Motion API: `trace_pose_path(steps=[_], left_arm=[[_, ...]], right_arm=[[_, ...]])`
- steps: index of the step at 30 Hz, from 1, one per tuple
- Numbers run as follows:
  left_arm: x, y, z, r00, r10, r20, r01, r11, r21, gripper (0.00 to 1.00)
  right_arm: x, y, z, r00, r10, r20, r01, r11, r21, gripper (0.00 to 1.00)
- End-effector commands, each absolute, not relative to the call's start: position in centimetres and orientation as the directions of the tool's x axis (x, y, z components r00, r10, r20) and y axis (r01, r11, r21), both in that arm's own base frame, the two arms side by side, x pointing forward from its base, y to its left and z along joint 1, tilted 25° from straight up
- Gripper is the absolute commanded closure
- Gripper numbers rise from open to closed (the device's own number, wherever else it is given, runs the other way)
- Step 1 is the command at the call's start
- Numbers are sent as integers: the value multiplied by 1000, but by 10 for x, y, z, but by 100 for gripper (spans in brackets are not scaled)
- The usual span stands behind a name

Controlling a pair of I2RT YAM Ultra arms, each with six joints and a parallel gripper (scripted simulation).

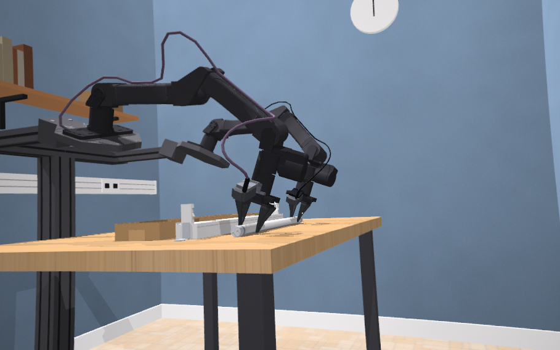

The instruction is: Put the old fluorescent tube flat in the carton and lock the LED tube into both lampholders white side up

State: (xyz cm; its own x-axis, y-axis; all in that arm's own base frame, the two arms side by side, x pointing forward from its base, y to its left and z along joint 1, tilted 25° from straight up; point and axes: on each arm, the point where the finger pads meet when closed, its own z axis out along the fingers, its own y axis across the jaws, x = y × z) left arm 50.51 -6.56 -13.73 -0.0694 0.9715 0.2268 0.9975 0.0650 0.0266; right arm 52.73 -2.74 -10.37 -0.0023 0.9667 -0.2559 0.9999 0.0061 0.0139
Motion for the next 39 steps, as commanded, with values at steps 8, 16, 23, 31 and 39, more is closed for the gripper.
trace_pose_path(steps=[8,16,23,31,39], left_arm=[[508,-70,-131,-55,974,218,998,50,28,89],[508,-70,-131,-55,974,218,998,50,28,89],[508,-70,-131,-55,974,218,998,50,28,89],[504,-77,-125,-61,974,220,998,54,36,89],[510,-79,-120,-52,974,219,998,40,56,89]], right_arm=[[534,-28,-87,2,965,-261,999,8,38,89],[534,-28,-87,5,965,-260,999,5,39,89],[534,-28,-87,5,965,-260,999,5,39,89],[532,-20,-88,-3,965,-262,999,14,43,89],[536,-19,-72,-3,965,-262,998,18,55,89]])
